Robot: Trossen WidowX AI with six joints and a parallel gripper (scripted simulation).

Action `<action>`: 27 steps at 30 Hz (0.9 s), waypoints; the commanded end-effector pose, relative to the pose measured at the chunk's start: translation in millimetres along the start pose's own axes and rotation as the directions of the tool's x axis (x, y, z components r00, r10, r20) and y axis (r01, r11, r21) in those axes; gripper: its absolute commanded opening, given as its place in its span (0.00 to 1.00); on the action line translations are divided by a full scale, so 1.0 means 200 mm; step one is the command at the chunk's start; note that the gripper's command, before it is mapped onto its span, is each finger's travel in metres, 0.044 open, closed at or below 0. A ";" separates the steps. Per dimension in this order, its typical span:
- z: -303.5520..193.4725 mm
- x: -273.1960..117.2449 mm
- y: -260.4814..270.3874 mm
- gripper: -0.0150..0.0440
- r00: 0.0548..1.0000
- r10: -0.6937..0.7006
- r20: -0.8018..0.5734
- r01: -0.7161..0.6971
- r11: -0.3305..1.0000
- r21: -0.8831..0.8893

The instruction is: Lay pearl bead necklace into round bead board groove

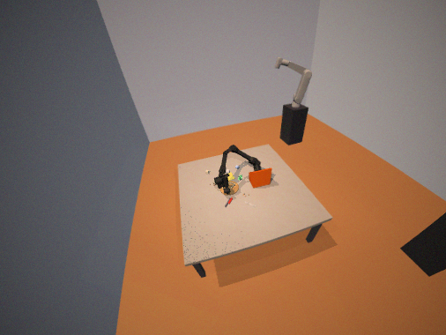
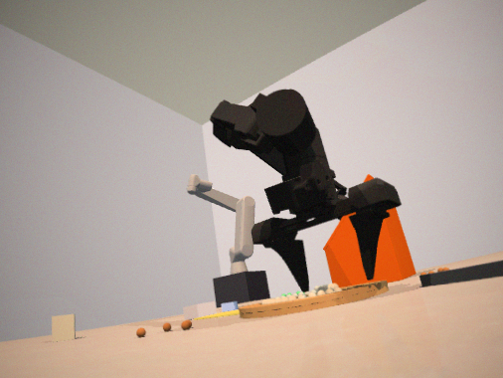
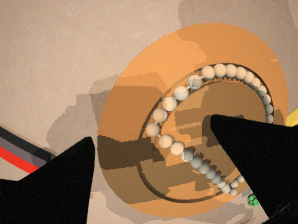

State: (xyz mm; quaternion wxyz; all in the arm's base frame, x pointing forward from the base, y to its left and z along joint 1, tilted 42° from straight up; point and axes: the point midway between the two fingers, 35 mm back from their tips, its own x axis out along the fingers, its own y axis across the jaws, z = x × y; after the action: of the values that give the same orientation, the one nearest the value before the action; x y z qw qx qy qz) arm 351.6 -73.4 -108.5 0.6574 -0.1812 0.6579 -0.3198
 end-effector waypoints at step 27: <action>-0.05 -0.18 -0.03 0.47 1.000 0.000 0.003 0.002 0.727 -0.686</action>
State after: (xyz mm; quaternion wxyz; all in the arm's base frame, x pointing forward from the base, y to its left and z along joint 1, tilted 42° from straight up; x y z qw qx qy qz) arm 346.1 -61.7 -90.9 0.5934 -0.3319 0.7160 -0.1586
